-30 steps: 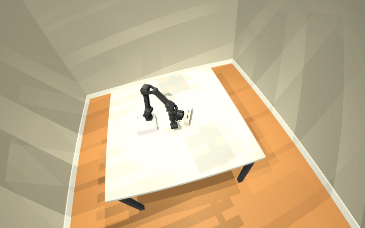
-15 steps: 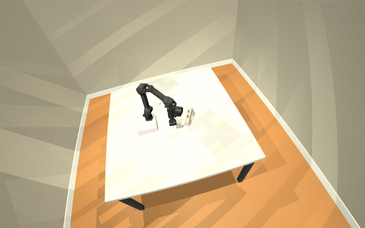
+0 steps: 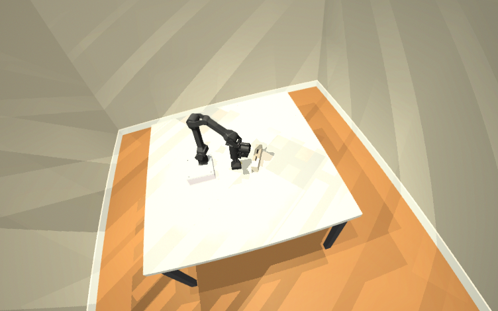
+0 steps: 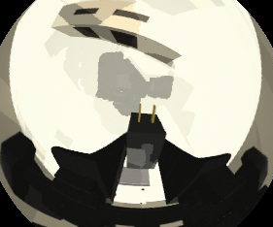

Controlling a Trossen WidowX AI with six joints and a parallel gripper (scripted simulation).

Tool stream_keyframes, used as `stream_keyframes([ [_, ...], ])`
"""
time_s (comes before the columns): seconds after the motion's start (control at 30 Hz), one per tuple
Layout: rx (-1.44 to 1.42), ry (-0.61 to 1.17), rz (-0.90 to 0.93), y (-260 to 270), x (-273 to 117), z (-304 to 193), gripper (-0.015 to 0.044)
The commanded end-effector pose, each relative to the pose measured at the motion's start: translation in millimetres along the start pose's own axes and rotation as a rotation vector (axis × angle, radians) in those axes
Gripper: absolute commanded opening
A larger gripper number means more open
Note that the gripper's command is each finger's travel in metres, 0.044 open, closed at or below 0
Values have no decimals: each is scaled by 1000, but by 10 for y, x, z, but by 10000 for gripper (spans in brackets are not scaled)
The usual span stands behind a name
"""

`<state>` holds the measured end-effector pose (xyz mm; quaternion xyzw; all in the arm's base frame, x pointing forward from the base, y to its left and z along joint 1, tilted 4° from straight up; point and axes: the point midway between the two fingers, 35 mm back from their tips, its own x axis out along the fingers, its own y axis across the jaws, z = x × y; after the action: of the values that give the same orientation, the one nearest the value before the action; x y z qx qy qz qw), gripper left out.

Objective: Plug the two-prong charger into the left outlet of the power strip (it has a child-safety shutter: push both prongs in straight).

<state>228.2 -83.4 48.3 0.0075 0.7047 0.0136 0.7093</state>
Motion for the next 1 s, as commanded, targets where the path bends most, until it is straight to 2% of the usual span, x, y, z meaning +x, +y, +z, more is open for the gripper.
stream_keyframes([
  [0.0,23,-9,4,71,9,67,0],
  [0.97,170,-12,19,587,172,325,0],
])
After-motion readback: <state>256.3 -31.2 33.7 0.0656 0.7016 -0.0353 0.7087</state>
